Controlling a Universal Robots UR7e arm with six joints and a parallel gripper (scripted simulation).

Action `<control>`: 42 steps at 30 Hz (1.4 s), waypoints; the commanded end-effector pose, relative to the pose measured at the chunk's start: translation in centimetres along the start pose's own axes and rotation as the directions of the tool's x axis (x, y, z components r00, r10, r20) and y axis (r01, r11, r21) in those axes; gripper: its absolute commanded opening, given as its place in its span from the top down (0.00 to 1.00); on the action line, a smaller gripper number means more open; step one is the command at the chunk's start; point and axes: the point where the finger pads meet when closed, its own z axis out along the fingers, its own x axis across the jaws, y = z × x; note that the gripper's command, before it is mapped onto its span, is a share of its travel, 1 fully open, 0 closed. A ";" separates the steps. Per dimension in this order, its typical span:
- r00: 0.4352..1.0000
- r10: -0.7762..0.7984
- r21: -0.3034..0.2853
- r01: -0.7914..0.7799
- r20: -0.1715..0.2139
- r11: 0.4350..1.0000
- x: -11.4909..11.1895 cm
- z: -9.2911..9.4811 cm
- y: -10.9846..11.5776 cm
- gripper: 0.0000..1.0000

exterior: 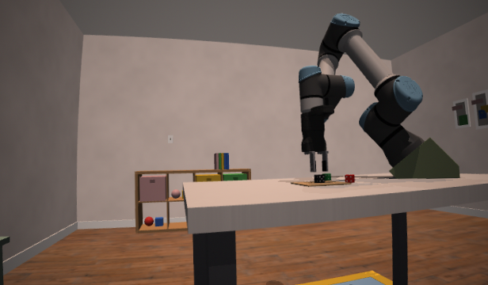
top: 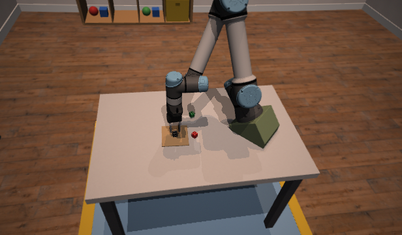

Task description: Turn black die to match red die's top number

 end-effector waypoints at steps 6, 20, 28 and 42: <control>1.000 0.001 0.000 -0.001 -0.002 1.000 0.0 -2.5 0.0 0.21; 1.000 0.001 0.000 -0.001 -0.002 1.000 0.0 -4.4 0.0 0.21; 1.000 0.002 -0.028 -0.002 0.007 1.000 -0.1 -4.3 0.0 0.21; 1.000 0.003 -0.229 -0.001 0.007 0.973 -0.1 -4.3 -0.3 0.21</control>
